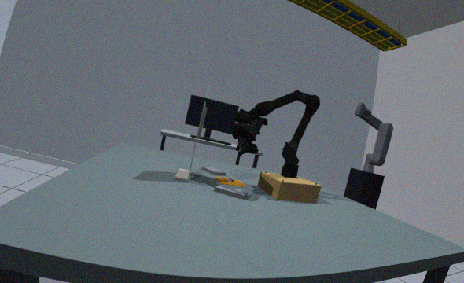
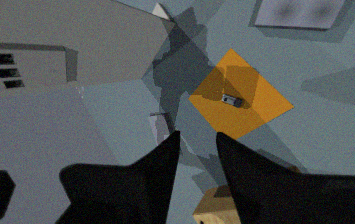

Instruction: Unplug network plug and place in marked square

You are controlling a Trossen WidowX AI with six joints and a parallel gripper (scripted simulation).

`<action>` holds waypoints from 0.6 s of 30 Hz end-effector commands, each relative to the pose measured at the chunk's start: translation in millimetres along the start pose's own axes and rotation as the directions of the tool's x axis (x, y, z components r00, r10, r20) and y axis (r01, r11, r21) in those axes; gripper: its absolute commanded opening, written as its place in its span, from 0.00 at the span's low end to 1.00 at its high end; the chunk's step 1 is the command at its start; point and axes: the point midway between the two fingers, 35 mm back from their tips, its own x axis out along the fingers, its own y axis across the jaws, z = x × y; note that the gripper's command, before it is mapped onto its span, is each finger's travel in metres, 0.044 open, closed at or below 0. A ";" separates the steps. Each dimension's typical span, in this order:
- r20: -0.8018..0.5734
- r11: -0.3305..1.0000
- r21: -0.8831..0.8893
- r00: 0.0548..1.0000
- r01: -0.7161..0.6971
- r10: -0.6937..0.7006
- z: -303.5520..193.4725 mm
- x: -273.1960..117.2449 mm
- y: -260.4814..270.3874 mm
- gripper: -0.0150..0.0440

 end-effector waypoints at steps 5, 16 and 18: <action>0.006 1.000 -0.006 1.000 -0.003 0.003 3.7 -22.2 16.6 0.52; 0.006 1.000 -0.008 1.000 -0.005 0.005 1.9 -53.8 38.1 0.52; 0.006 1.000 -0.008 1.000 -0.005 0.005 0.9 -59.7 42.0 0.52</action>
